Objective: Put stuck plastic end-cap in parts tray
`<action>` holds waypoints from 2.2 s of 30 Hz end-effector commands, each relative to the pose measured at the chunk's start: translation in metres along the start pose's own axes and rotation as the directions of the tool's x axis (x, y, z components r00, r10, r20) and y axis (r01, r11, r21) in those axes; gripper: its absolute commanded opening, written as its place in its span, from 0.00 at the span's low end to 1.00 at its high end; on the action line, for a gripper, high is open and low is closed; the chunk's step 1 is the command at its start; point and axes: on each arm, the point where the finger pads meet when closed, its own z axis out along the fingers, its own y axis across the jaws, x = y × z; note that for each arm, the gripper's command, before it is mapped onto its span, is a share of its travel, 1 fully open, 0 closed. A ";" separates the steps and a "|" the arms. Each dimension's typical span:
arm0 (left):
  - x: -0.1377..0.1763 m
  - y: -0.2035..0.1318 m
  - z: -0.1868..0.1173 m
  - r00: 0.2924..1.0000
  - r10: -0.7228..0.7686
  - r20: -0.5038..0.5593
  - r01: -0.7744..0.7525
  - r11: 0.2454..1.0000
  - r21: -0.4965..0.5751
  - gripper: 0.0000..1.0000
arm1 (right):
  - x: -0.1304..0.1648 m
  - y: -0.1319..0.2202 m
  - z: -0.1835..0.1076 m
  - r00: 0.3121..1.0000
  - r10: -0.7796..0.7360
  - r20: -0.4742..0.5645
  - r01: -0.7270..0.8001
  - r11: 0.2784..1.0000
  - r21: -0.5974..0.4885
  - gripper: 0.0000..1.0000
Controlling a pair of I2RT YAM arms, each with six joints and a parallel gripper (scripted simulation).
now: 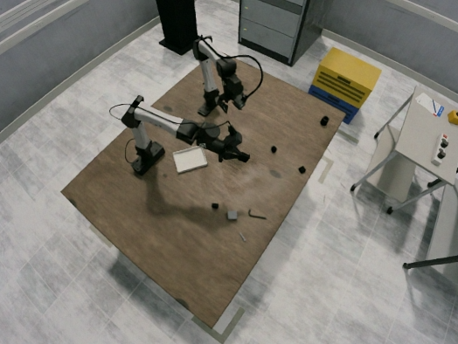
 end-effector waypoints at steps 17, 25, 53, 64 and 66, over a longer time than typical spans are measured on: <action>-0.002 0.000 -0.003 1.000 -0.002 0.014 0.002 1.000 0.003 1.00 | -0.010 -0.003 -0.005 1.000 -0.002 0.026 0.002 1.000 0.009 0.00; -0.006 -0.001 -0.020 1.000 -0.001 -0.007 0.001 1.000 -0.018 1.00 | -0.010 -0.003 -0.005 1.000 -0.002 0.026 0.002 1.000 0.009 0.00; -0.053 -0.082 -0.027 0.799 0.400 0.448 -0.565 0.755 0.332 1.00 | 0.032 -0.042 -0.002 0.896 0.430 0.112 -0.432 0.902 -0.005 0.00; -0.072 -0.124 -0.003 0.546 0.464 0.698 -0.830 0.414 0.374 1.00 | 0.045 -0.012 -0.007 0.731 0.671 0.120 -0.640 0.737 -0.217 0.00; -0.077 -0.132 -0.001 0.489 0.457 0.743 -0.867 0.344 0.360 1.00 | 0.048 -0.006 -0.009 0.697 0.709 0.108 -0.669 0.697 -0.257 0.00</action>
